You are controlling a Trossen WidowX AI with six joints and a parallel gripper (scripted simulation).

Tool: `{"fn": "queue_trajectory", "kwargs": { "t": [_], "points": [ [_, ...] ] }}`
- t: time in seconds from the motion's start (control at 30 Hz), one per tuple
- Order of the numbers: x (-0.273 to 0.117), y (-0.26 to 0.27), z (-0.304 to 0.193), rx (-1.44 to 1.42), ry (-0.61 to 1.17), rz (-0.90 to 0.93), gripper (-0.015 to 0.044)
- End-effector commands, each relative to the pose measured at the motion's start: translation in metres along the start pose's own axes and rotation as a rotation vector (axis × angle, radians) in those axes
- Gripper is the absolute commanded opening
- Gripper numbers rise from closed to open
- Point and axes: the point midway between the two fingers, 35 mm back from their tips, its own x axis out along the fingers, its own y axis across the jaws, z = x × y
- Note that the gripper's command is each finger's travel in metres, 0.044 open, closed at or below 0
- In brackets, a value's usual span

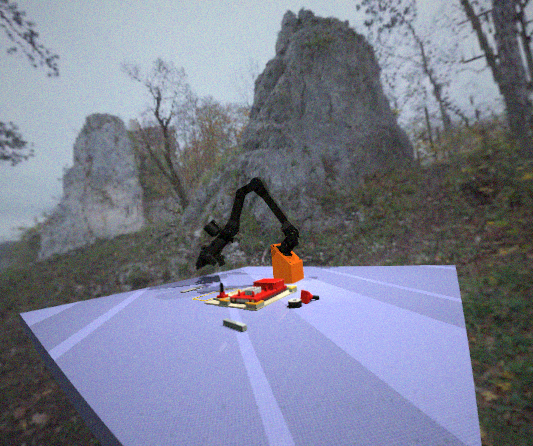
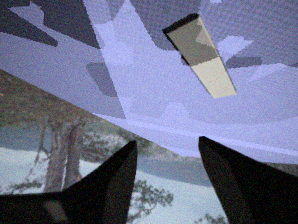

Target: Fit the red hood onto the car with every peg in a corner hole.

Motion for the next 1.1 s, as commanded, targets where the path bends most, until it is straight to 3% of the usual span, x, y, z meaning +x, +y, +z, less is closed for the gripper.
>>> {"fn": "queue_trajectory", "kwargs": {
  "t": [0.0,0.27,0.57,1.07],
  "points": [
    [0.000,-0.001,0.000,-0.017,-0.002,-0.002,0.0246],
    [-0.016,-0.050,-0.015,-0.744,-0.054,-0.117,0.0440],
    [-0.041,-0.113,-0.024,-1.605,-0.021,-0.303,0.0440],
    [-0.067,-0.165,-0.022,-2.285,0.107,-0.480,0.0440]
  ]
}}
